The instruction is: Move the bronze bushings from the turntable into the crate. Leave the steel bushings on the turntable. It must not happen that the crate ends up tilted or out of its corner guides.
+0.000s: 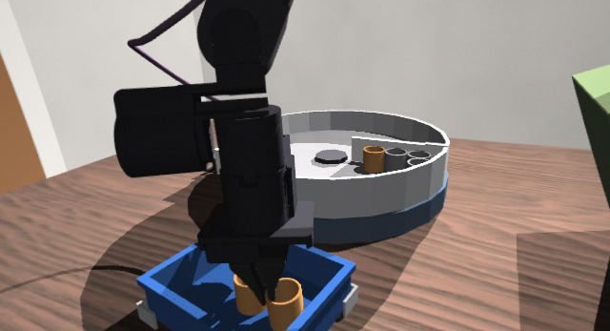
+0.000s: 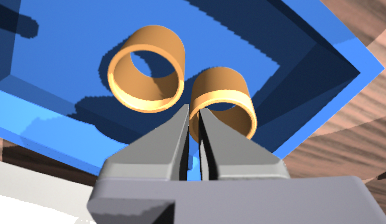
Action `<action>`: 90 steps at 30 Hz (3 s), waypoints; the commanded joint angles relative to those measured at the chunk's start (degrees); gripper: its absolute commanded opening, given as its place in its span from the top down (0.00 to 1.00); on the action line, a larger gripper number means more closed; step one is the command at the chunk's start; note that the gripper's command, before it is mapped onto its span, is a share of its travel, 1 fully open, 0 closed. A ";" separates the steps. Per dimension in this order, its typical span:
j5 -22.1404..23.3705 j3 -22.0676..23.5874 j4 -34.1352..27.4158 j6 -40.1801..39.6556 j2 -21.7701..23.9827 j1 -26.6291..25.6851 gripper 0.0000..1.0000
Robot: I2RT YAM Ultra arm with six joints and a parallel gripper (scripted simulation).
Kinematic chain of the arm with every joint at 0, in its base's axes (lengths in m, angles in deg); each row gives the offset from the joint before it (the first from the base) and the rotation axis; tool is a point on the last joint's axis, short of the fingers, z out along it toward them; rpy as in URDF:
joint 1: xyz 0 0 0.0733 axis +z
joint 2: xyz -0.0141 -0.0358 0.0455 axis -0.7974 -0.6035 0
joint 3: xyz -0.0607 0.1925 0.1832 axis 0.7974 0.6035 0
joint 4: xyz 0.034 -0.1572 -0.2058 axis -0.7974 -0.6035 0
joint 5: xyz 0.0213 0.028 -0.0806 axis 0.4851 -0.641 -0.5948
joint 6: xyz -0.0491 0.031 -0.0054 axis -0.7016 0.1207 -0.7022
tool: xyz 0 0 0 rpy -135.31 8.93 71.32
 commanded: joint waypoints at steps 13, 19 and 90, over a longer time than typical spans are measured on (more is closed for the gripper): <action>0.03 -2.33 -0.37 -0.50 0.24 0.10 1.00; 0.03 -2.33 -0.37 -0.50 0.24 0.10 1.00; -1.22 1.49 -10.86 2.52 13.14 3.01 0.84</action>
